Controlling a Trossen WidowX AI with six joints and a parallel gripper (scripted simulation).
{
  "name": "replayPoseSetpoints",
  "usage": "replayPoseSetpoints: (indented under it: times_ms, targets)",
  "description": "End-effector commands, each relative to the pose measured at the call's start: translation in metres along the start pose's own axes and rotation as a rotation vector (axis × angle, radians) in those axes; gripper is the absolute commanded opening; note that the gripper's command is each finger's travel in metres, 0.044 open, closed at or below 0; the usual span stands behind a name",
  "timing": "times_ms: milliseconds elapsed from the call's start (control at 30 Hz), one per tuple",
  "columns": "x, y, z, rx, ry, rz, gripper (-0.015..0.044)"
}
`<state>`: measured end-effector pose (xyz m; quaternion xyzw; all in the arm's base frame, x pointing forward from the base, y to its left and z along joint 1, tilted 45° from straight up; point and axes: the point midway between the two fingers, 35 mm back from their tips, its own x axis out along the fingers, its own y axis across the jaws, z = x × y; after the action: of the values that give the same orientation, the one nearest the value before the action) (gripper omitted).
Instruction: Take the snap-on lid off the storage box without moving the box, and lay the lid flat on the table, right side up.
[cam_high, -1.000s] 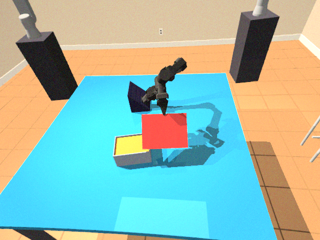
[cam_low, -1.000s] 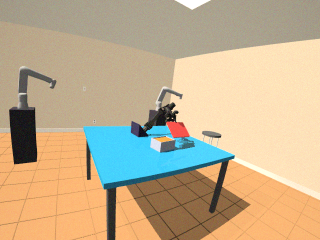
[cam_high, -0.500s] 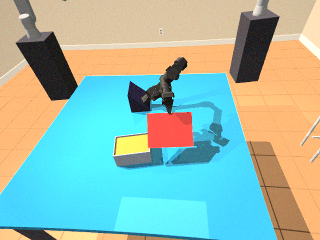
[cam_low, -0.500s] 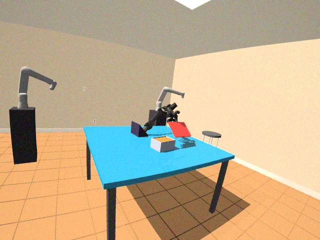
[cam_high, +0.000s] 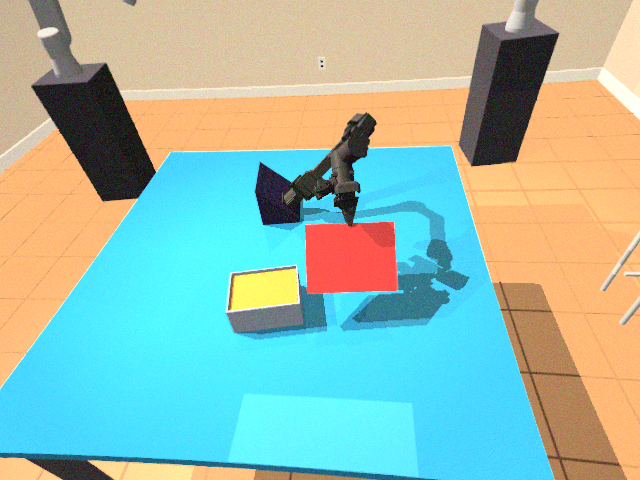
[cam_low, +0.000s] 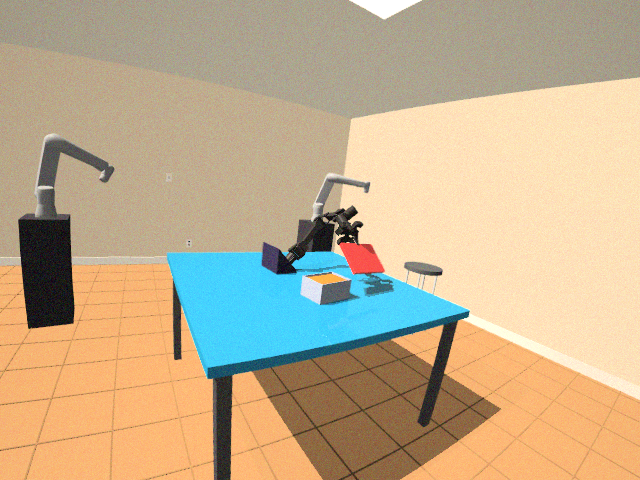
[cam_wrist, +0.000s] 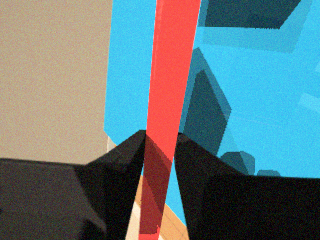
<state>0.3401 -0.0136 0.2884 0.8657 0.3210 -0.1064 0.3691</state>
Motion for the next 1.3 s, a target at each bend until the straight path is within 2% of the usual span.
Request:
replayPoseSetpoints:
  times_ms: [0,800,1267]
  targets:
    - [-0.004,0.003,-0.010,-0.005,-0.003,0.017,0.0000]
    - [-0.009,-0.001,-0.058,-0.004,-0.002,0.017,0.0000]
    - [-0.002,-0.009,-0.056,-0.004,-0.002,0.018,0.0000]
